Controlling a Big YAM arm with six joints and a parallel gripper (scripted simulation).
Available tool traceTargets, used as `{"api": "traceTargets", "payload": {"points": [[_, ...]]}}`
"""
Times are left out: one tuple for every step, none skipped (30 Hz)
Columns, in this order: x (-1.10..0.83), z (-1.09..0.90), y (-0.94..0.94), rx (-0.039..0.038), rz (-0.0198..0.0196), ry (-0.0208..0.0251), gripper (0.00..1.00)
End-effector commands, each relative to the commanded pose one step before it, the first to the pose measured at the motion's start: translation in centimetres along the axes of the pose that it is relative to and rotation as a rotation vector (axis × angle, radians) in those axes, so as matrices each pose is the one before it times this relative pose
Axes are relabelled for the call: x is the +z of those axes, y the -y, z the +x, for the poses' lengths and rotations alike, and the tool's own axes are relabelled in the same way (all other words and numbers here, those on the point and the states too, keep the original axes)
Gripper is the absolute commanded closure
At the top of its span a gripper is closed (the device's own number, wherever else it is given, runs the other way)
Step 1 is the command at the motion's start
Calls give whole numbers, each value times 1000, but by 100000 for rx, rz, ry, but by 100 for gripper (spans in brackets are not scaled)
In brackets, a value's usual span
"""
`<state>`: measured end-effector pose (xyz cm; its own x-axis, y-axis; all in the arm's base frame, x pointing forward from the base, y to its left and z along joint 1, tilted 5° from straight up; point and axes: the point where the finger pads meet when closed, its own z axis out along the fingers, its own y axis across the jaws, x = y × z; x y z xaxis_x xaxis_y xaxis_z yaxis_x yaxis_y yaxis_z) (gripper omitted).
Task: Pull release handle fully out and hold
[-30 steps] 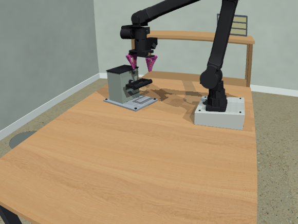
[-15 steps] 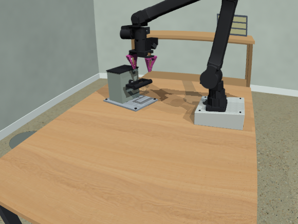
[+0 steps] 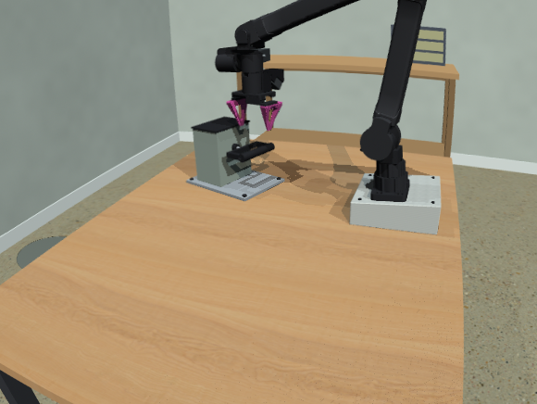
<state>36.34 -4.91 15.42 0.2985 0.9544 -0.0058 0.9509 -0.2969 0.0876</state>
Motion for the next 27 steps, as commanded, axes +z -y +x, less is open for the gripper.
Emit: {"api": "traceTargets", "payload": {"points": [[-1120, -129, -2112, 2451, -2461, -177, 0], [22, -36, 20, 58, 149, 28, 0], [-769, 625, -224, -1331, -3664, -726, 0], [0, 0, 0, 0, 0, 0, 100], [0, 0, 0, 0, 0, 0, 100], [0, 0, 0, 0, 0, 0, 100], [0, 0, 0, 0, 0, 0, 100], [0, 0, 0, 0, 0, 0, 100], [0, 0, 0, 0, 0, 0, 100], [0, 0, 0, 0, 0, 0, 100], [0, 0, 0, 0, 0, 0, 100], [0, 0, 0, 0, 0, 0, 100], [0, 0, 0, 0, 0, 0, 100], [0, 0, 0, 0, 0, 0, 100], [0, 0, 0, 0, 0, 0, 100], [0, 0, 0, 0, 0, 0, 100], [0, 0, 0, 0, 0, 0, 100], [0, 0, 0, 0, 0, 0, 100], [0, 0, 0, 0, 0, 0, 100], [0, 0, 0, 0, 0, 0, 100], [0, 0, 0, 0, 0, 0, 100], [0, 0, 0, 0, 0, 0, 100], [0, 0, 0, 0, 0, 0, 100], [0, 0, 0, 0, 0, 0, 100], [0, 0, 0, 0, 0, 0, 100], [0, 0, 0, 0, 0, 0, 100], [0, 0, 0, 0, 0, 0, 100]]}}
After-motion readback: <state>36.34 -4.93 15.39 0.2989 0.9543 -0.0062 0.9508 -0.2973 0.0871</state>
